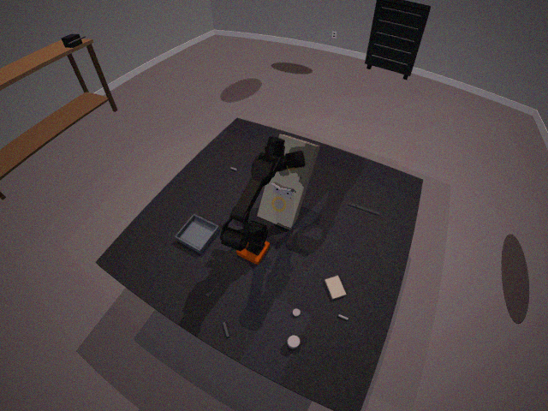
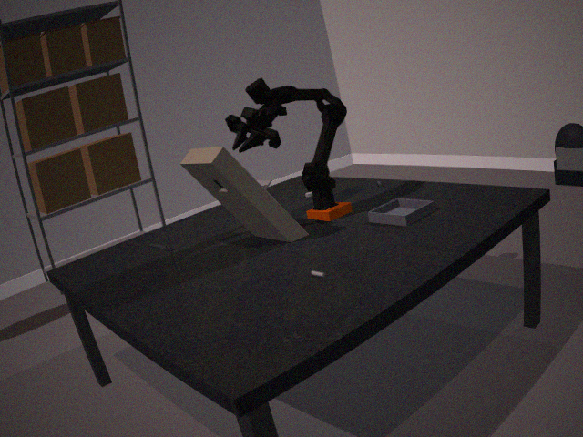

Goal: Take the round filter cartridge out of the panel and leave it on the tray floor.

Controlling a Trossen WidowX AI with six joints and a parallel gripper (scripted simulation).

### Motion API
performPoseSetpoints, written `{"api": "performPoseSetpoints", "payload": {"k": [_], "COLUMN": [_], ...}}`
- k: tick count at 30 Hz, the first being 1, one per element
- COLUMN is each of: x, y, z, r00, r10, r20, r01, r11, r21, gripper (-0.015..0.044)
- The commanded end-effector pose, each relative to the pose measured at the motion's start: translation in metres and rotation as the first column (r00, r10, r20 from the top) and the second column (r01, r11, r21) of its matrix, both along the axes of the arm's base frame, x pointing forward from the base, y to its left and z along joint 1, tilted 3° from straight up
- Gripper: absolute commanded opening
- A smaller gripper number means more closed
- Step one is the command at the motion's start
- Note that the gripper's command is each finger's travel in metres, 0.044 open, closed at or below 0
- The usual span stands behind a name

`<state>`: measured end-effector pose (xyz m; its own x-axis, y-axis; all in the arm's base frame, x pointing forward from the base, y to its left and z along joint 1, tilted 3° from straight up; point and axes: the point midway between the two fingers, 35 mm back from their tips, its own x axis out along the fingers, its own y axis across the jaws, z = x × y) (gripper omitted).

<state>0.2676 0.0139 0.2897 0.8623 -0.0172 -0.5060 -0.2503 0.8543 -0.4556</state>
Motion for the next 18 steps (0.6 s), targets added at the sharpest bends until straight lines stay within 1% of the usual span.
{"api": "performPoseSetpoints", "payload": {"k": [1,9,18], "x": [-0.003,-0.002,0.01], "y": [0.007,0.007,0.007], "z": [-0.011,-0.011,-0.018], "r00": [0.997,0.997,0.997], "r10": [-0.028,-0.028,-0.028], "r20": [-0.071,-0.07,-0.07], "r01": [0.032,0.032,0.032], "r11": [0.998,0.998,0.998], "r21": [0.056,0.056,0.056], "gripper": [0.0098,0.0098,0.0098]}}
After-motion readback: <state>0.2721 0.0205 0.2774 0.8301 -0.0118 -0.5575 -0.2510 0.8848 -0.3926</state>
